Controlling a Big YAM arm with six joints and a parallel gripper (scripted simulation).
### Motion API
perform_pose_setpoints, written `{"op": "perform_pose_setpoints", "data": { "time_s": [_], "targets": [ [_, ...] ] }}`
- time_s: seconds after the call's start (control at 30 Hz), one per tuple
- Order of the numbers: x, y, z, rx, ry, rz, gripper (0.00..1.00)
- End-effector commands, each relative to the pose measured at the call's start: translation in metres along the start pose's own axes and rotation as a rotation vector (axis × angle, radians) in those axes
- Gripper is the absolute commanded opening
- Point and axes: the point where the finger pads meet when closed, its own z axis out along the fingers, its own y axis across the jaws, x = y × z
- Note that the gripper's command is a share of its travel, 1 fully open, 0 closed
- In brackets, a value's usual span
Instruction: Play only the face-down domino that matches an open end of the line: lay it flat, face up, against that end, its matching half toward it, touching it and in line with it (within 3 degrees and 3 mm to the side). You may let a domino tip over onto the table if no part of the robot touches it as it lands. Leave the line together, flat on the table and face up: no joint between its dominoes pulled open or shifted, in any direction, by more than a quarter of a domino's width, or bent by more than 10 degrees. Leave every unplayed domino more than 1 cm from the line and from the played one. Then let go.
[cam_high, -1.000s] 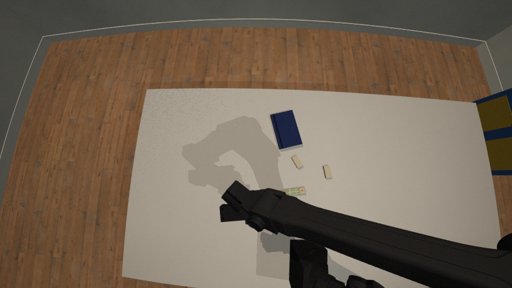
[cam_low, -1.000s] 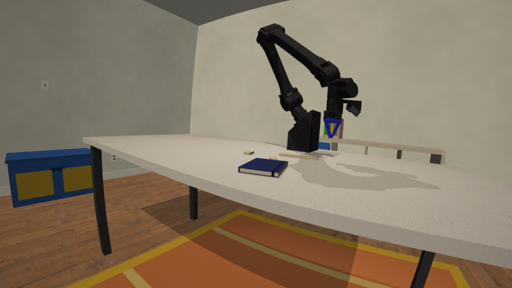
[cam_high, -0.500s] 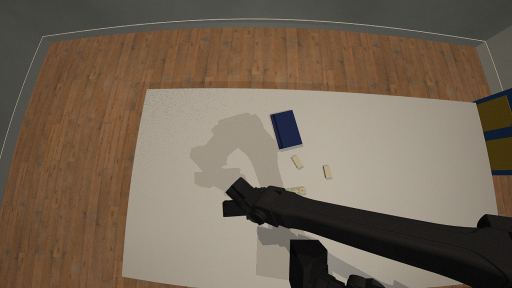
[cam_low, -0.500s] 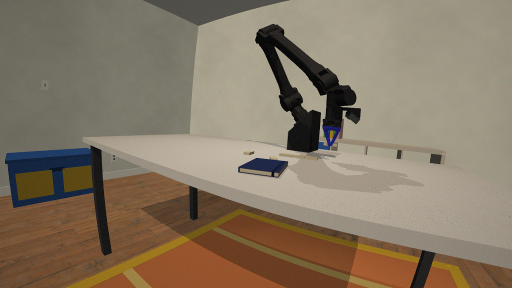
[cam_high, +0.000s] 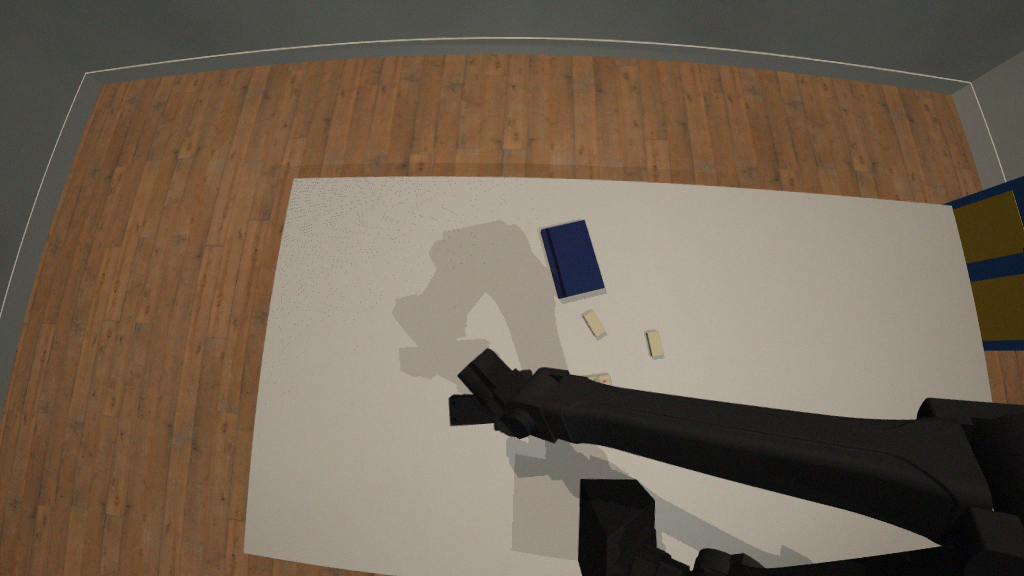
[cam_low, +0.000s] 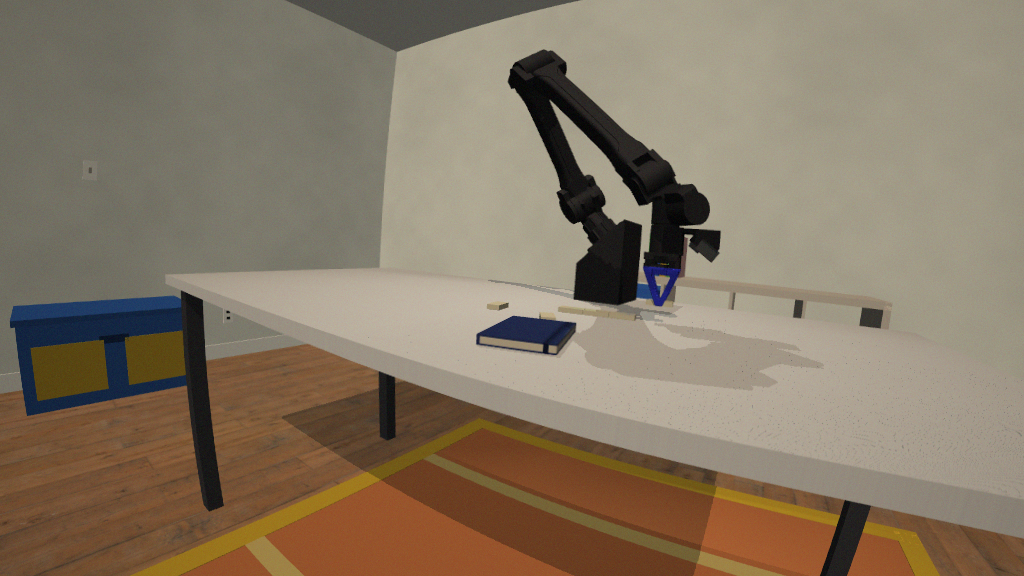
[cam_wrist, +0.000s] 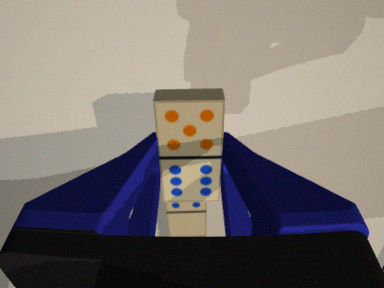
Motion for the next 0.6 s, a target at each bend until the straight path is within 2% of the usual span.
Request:
{"op": "perform_pose_setpoints", "data": {
  "time_s": [0.0,0.2,0.57],
  "targets": [
    [0.003,0.001,0.014,-0.012,-0.005,-0.021,0.21],
    [0.002,0.002,0.011,-0.013,0.001,-0.009,0.21],
    [0.005,0.001,0.032,-0.013,-0.004,-0.027,0.21]
  ]
}}
